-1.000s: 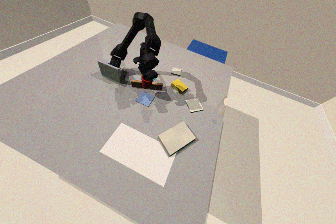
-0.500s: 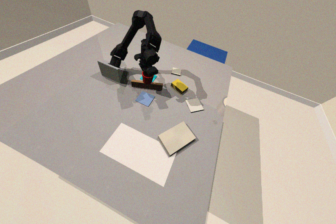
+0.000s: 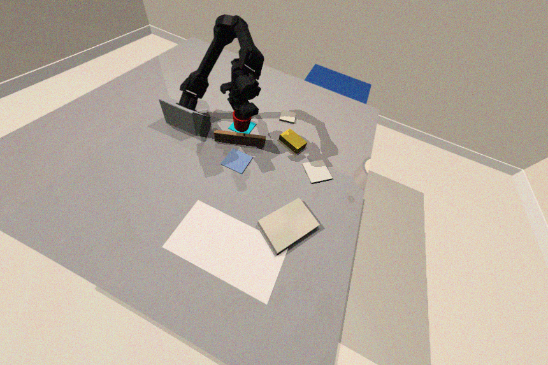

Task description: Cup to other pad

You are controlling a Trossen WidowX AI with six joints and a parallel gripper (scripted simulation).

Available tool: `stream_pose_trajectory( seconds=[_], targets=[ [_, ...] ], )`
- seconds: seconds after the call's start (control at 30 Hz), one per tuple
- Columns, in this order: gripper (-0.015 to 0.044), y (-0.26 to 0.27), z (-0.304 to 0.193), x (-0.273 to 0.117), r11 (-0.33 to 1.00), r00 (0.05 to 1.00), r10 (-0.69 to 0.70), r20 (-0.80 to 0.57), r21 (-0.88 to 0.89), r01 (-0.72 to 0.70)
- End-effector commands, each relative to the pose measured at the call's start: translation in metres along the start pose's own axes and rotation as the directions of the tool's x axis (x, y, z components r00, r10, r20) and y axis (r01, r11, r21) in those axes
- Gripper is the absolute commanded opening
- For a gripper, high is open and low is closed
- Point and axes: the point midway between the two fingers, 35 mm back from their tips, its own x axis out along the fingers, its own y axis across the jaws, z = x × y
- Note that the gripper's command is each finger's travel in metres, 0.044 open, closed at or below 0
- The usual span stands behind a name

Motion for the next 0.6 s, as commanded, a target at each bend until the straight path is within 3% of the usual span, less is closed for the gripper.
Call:
stream_pose_trajectory(
  seconds=[0.0, 0.57],
  targets=[
    [0.0000, 0.008, 0.005, 0.001, 1.000, 1.000, 0.006, 0.004, 0.006, -0.006],
    [0.0000, 0.034, 0.025, 0.001, 1.000, 1.000, 0.007, 0.005, 0.007, -0.007]
  ],
)
